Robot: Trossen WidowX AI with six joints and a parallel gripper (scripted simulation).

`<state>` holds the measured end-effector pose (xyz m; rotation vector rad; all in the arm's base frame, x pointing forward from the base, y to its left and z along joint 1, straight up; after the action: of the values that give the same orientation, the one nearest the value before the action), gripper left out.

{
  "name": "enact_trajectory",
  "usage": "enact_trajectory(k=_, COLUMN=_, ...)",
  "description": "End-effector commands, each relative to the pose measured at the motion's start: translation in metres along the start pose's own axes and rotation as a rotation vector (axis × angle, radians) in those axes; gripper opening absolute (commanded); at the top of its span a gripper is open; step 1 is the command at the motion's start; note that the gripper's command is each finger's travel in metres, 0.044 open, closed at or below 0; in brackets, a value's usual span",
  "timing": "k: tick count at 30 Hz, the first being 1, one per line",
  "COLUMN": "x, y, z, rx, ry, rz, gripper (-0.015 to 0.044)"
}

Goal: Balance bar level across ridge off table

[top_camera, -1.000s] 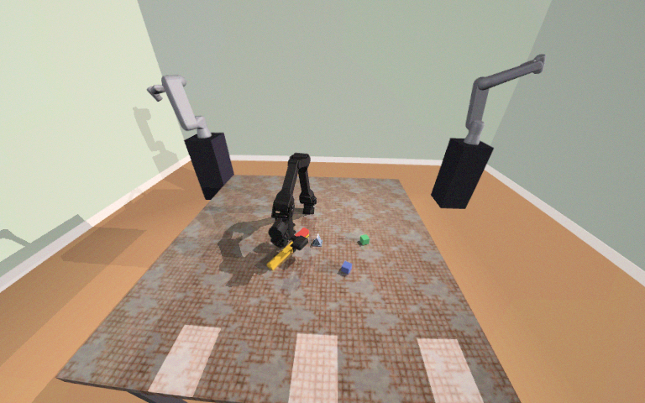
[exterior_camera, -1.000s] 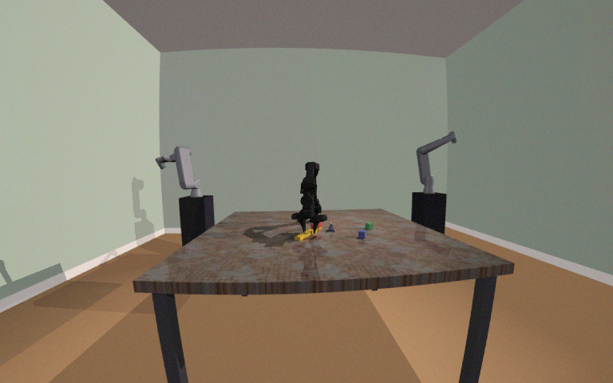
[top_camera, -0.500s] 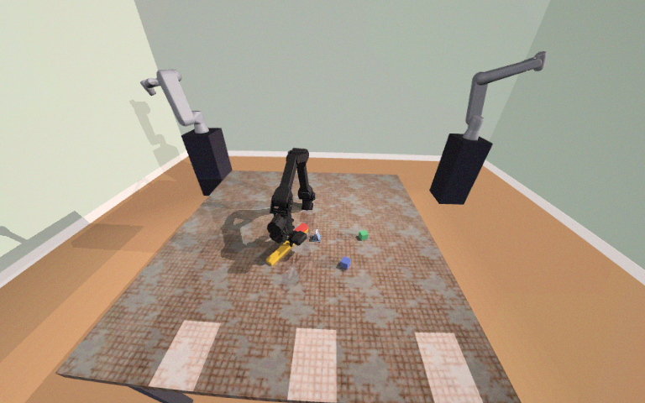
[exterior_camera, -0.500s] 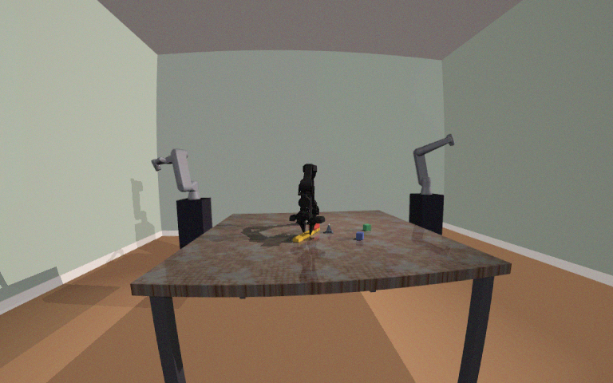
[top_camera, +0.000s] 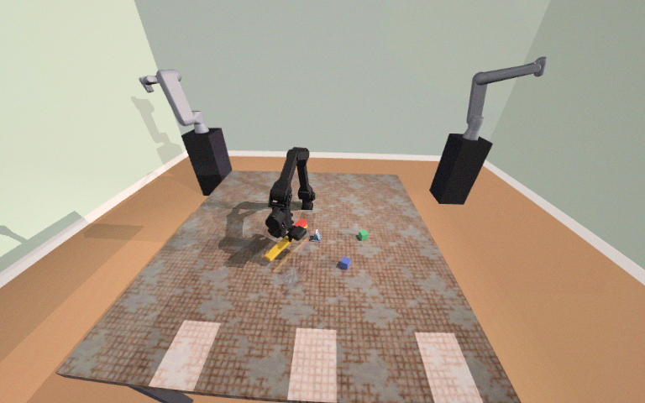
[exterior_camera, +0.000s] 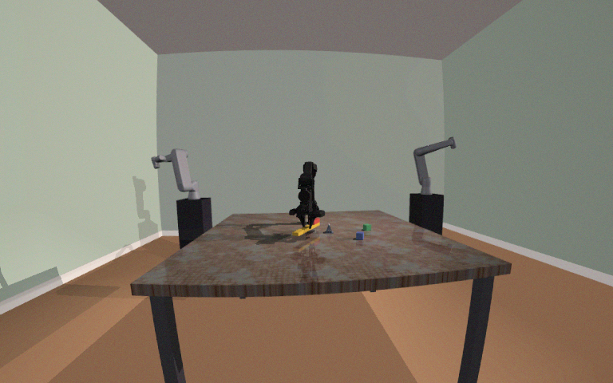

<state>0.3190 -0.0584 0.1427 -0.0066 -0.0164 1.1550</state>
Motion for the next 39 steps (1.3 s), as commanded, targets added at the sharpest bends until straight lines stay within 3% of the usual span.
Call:
enact_trajectory(k=1, x=0.000, y=-0.001, z=0.015, rx=-0.012, ry=0.001, rz=-0.003, gripper=0.0000)
enact_trajectory(k=22, x=0.000, y=0.004, z=0.063, rx=-0.013, ry=0.003, rz=-0.012, gripper=0.0000)
enact_trajectory(k=39, x=0.051, y=0.041, z=0.063, rx=-0.009, ry=-0.004, rz=-0.617, gripper=0.0000)
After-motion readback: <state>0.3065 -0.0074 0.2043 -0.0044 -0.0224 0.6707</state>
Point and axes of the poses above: the point midway between the two fingers, 35 mm back from their tips, its own z axis back along the fingers, its own x axis across the jaws, y = z × x, the point moved 6 cm from there along z, back along the fingers, and after that the axes turned 7 degrees about z, right-handed, at the moved point
